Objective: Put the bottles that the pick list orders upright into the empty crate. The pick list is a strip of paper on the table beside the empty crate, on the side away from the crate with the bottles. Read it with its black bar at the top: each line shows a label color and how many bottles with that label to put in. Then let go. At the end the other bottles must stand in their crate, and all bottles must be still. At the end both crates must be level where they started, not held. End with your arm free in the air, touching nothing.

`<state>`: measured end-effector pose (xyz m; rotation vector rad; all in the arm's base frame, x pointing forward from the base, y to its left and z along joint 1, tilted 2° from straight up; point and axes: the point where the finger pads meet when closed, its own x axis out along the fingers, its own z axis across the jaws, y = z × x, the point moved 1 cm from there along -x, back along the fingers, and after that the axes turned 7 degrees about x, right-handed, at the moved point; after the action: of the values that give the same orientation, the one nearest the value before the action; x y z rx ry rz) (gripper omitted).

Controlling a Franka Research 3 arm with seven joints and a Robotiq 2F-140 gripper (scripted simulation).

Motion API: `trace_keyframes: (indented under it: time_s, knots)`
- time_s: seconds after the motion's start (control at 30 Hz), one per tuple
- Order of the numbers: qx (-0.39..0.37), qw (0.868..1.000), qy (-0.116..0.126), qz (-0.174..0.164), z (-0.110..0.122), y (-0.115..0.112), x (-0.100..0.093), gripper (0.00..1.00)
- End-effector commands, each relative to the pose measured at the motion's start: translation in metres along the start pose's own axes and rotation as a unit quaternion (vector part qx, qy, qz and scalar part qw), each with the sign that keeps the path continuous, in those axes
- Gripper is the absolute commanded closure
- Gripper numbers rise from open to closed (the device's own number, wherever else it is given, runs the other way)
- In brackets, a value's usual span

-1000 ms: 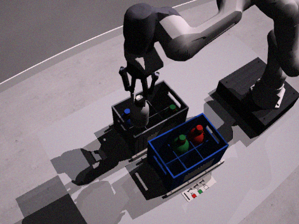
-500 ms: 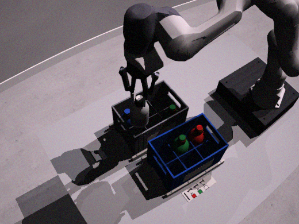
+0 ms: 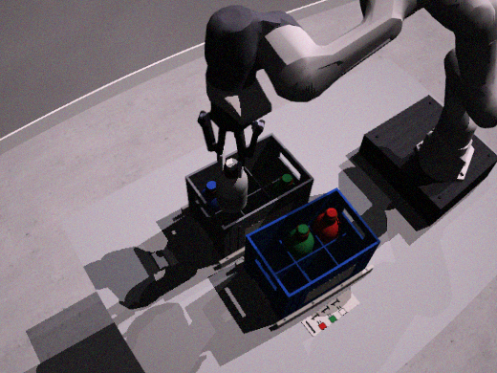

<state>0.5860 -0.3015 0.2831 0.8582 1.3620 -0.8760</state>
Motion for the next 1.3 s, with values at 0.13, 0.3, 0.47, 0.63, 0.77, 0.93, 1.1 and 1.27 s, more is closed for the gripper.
trace_keyframes:
  time_s: [0.13,0.3,0.47,0.63,0.77,0.93,1.1,1.27]
  knots:
    - [-0.003,1.000,-0.005,0.005,0.001,0.004,-0.009,1.00]
    - [-0.003,1.000,-0.005,0.005,0.001,0.004,-0.009,1.00]
    - [-0.003,1.000,-0.005,0.005,0.001,0.004,-0.009,1.00]
    - [-0.003,1.000,-0.005,0.005,0.001,0.004,-0.009,1.00]
    - [-0.003,1.000,-0.005,0.005,0.001,0.004,-0.009,1.00]
    - [-0.003,1.000,-0.005,0.005,0.001,0.004,-0.009,1.00]
    - [-0.003,1.000,-0.005,0.005,-0.003,0.006,-0.009,1.00]
    - [-0.003,1.000,-0.005,0.005,-0.012,0.010,-0.009,1.00]
